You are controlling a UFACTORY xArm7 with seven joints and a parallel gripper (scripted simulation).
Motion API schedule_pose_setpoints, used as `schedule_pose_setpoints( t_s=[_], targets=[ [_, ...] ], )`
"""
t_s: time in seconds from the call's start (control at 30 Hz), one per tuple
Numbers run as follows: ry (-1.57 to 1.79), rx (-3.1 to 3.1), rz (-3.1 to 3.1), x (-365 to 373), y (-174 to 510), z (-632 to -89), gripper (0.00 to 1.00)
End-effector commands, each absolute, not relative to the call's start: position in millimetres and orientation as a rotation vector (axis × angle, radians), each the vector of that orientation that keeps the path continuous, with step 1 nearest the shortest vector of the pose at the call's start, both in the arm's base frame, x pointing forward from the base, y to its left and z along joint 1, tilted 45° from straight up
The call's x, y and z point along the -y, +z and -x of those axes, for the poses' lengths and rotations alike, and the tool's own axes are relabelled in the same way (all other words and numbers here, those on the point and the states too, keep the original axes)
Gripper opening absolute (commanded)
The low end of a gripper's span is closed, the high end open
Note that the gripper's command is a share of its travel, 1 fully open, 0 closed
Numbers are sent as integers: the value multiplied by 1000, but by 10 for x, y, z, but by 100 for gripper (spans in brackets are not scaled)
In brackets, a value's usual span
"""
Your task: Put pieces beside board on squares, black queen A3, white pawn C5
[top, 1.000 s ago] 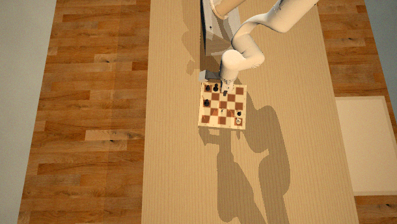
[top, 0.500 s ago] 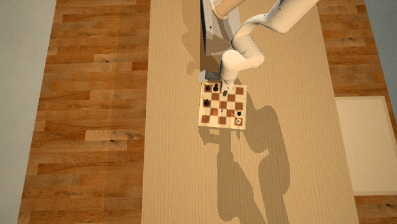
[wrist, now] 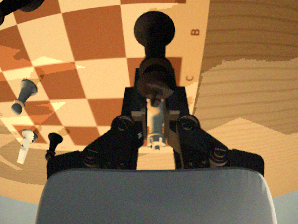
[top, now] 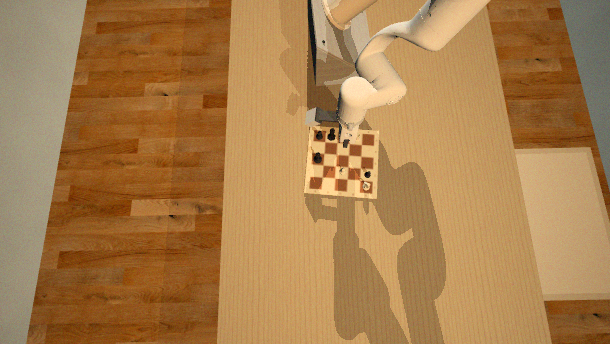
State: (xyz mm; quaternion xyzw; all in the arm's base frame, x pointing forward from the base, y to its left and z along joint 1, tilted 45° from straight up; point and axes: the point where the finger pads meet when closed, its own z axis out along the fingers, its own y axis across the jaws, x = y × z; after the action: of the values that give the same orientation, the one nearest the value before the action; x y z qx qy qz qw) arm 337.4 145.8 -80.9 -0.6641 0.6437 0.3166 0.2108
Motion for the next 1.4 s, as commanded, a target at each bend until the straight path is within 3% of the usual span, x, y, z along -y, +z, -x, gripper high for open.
schedule_pose_setpoints(
  t_s=[0.0, 0.53, 0.57, 0.63, 0.67, 0.8, 0.83, 1.0, 1.03, 1.37],
  targets=[
    [875, -1791, 1844, -1444, -807, -3389, 0],
    [875, -1791, 1844, -1444, -807, -3389, 0],
    [875, -1791, 1844, -1444, -807, -3389, 7],
    [875, -1791, 1844, -1444, -807, -3389, 7],
    [875, -1791, 1844, -1444, -807, -3389, 14],
    [875, -1791, 1844, -1444, -807, -3389, 14],
    [875, -1791, 1844, -1444, -807, -3389, 21],
    [875, -1791, 1844, -1444, -807, -3389, 27],
    [875, -1791, 1844, -1444, -807, -3389, 34],
    [875, -1791, 1844, -1444, -807, -3389, 34]
  ],
)
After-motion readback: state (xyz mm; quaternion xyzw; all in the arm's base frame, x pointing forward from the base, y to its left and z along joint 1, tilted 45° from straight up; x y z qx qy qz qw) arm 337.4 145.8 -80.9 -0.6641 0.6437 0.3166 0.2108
